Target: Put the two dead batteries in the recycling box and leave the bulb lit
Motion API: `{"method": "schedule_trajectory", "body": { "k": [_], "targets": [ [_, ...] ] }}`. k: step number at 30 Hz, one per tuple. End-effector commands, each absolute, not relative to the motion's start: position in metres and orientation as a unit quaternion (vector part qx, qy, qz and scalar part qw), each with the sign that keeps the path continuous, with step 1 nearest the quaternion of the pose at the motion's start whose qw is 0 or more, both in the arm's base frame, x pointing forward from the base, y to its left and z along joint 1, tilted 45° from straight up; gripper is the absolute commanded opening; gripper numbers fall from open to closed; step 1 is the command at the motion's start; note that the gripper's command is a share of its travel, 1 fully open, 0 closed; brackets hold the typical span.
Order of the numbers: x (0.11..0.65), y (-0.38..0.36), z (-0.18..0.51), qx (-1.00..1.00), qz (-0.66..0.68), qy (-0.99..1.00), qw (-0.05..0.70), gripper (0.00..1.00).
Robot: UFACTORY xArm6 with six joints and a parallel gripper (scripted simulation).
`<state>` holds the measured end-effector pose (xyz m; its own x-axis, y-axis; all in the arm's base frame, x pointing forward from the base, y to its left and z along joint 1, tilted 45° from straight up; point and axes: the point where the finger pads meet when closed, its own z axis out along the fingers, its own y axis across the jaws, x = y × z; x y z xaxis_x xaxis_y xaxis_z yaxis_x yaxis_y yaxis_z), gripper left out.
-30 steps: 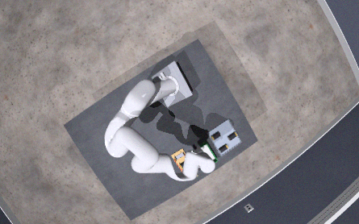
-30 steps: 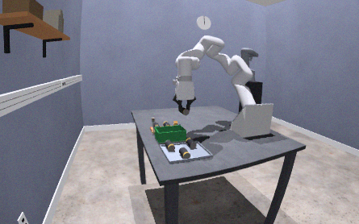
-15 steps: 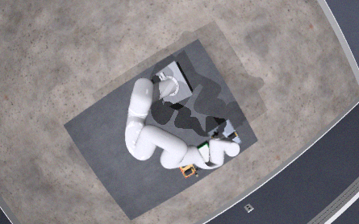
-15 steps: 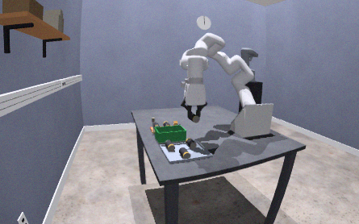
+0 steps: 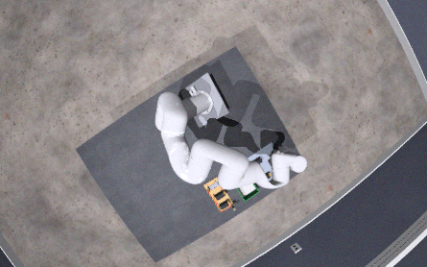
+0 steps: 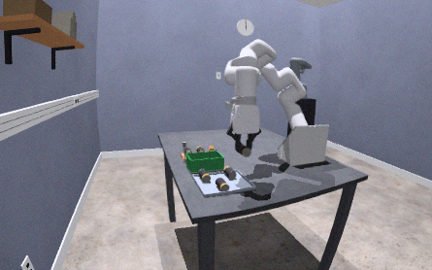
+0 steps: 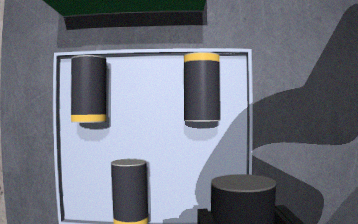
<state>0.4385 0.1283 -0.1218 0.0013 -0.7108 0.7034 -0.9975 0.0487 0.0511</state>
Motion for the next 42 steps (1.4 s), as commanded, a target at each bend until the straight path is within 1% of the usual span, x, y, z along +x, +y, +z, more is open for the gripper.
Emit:
{"method": "schedule_trajectory", "body": {
  "k": [1, 28, 35, 42],
  "targets": [
    [0.442, 0.138, -0.129, 0.644, 0.246, -0.663, 0.293, 0.28],
    [0.442, 0.137, -0.129, 0.643, 0.246, -0.663, 0.293, 0.28],
    [0.436, 0.086, -0.181, 0.643, 0.246, -0.663, 0.293, 0.28],
    [0.436, 0.083, -0.184, 0.643, 0.246, -0.663, 0.293, 0.28]
  ]
}}
